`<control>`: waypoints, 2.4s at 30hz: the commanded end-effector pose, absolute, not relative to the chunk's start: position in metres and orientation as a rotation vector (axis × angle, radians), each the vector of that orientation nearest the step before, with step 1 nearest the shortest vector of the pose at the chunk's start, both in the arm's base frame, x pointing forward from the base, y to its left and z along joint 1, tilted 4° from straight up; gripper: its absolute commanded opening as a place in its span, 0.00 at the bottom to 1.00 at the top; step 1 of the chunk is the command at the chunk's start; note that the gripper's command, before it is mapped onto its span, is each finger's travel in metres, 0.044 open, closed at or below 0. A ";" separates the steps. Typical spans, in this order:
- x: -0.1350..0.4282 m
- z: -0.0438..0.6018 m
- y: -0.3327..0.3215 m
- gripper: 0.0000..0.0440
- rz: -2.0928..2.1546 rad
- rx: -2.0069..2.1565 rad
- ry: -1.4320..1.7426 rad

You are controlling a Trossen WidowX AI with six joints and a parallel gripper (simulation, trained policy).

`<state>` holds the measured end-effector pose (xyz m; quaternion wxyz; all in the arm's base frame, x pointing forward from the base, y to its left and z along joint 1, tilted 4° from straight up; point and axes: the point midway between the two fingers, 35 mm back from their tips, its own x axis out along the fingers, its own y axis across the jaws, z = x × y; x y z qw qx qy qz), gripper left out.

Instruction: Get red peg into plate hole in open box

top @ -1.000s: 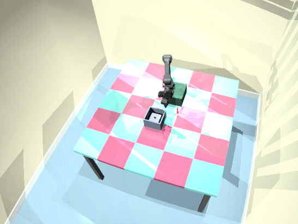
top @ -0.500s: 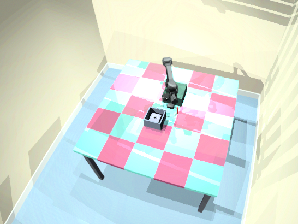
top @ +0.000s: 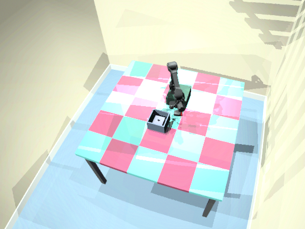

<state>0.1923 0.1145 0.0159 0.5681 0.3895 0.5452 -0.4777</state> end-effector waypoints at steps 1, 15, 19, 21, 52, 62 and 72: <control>0.189 0.000 0.117 0.97 -1.110 0.911 1.289; 0.173 -0.035 0.125 0.68 -1.044 0.869 1.330; 0.171 -0.038 0.127 0.46 -1.038 0.853 1.363; 0.171 -0.039 0.129 0.34 -1.032 0.845 1.380; 0.198 0.020 0.109 0.00 -0.852 0.693 1.302; 0.220 0.052 0.099 0.00 -0.790 0.644 1.259; 0.249 0.079 0.085 0.00 -0.758 0.631 1.221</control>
